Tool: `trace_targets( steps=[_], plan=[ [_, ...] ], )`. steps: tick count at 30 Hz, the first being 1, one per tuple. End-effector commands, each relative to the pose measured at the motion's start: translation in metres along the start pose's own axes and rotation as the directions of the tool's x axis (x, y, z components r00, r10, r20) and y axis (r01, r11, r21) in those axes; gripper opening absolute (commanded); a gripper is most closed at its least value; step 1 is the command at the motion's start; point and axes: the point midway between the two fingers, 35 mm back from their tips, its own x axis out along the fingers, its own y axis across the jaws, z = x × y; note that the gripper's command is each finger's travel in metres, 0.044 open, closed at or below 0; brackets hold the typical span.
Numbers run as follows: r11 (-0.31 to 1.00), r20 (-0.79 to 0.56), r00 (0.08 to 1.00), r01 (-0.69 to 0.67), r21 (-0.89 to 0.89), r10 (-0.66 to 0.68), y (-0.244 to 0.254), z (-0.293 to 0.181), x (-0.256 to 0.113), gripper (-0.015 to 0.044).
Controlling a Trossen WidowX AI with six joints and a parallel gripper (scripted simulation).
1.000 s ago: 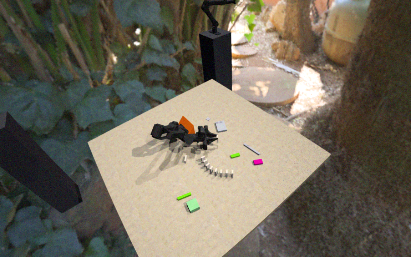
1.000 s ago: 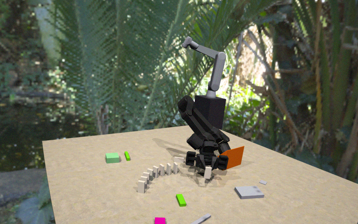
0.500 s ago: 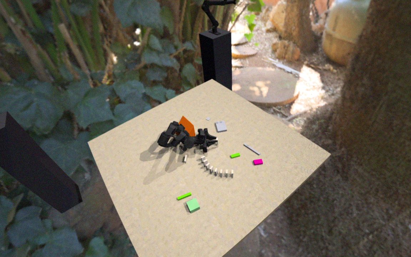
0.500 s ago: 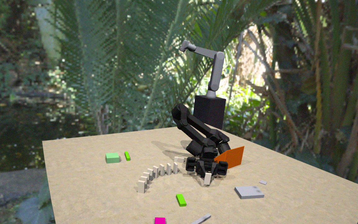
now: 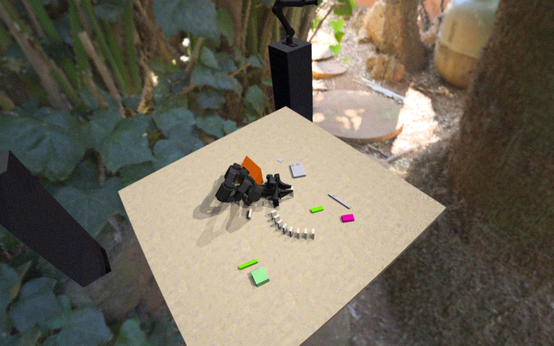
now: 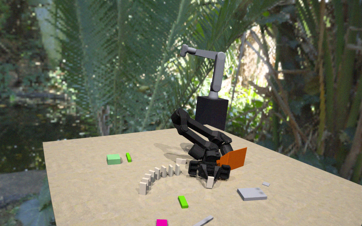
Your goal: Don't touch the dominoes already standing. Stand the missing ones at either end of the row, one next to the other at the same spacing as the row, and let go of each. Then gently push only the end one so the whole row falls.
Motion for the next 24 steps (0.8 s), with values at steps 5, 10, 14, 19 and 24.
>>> trace_targets(
  steps=[5, 10, 14, 19, 24],
  plan=[
    [1.000, 0.005, 1.000, -0.001, -0.005, 0.001, 0.000, 0.000, 0.000, 0.0265],
    [1.000, 0.005, 1.000, -0.001, -0.005, 0.001, 0.000, 0.000, 0.000, 0.0396],
    [1.000, 0.005, 1.000, -0.001, -0.005, 0.001, 0.000, 0.000, 0.000, 0.0440],
    [1.000, 0.000, 1.000, -0.003, -0.004, 0.003, -0.002, 0.025, 0.002, 0.0440],
    [1.000, 0.003, 1.000, 0.001, 0.001, -0.001, -0.002, 0.050, 0.001, 0.0440]
  ],
)
